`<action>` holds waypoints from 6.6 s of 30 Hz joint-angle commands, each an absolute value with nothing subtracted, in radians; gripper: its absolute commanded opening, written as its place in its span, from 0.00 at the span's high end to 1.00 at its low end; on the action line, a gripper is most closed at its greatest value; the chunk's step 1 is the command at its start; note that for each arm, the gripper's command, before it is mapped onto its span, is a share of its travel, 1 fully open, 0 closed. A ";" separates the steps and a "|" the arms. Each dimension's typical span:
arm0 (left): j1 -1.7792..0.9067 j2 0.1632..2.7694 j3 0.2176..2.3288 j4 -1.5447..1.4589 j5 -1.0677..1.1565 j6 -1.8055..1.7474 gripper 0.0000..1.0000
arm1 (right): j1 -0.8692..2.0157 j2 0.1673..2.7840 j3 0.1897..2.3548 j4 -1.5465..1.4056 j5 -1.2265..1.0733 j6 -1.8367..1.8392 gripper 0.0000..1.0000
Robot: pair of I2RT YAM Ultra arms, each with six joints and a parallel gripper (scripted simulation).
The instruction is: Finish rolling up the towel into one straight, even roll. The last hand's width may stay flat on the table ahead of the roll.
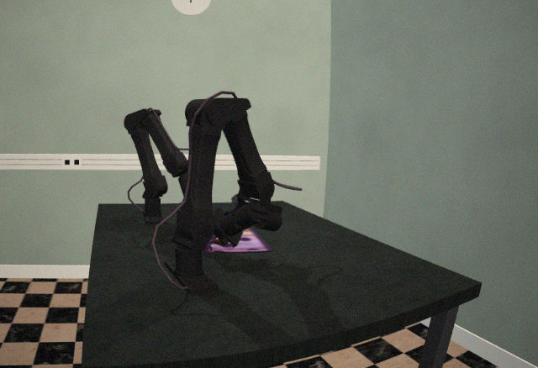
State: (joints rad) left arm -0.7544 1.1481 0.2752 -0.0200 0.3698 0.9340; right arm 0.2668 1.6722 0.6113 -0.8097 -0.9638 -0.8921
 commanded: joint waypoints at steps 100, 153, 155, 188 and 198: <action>-0.482 1.982 1.071 -1.128 0.873 1.143 0.77 | 0.971 0.524 0.349 -0.613 0.011 -0.441 0.02; -0.481 2.030 1.072 -1.110 0.873 1.162 0.77 | 1.070 0.627 0.114 -0.297 0.109 -0.402 0.59; -0.481 2.030 1.072 -1.110 0.873 1.162 0.77 | 1.070 0.627 0.114 -0.297 0.109 -0.402 0.61; -0.481 2.004 1.083 -1.147 0.873 1.160 0.31 | 1.070 0.627 0.114 -0.297 0.109 -0.402 0.77; -0.436 1.999 1.131 -1.240 0.850 1.212 0.15 | 1.027 0.639 0.126 -0.307 0.054 -0.407 0.77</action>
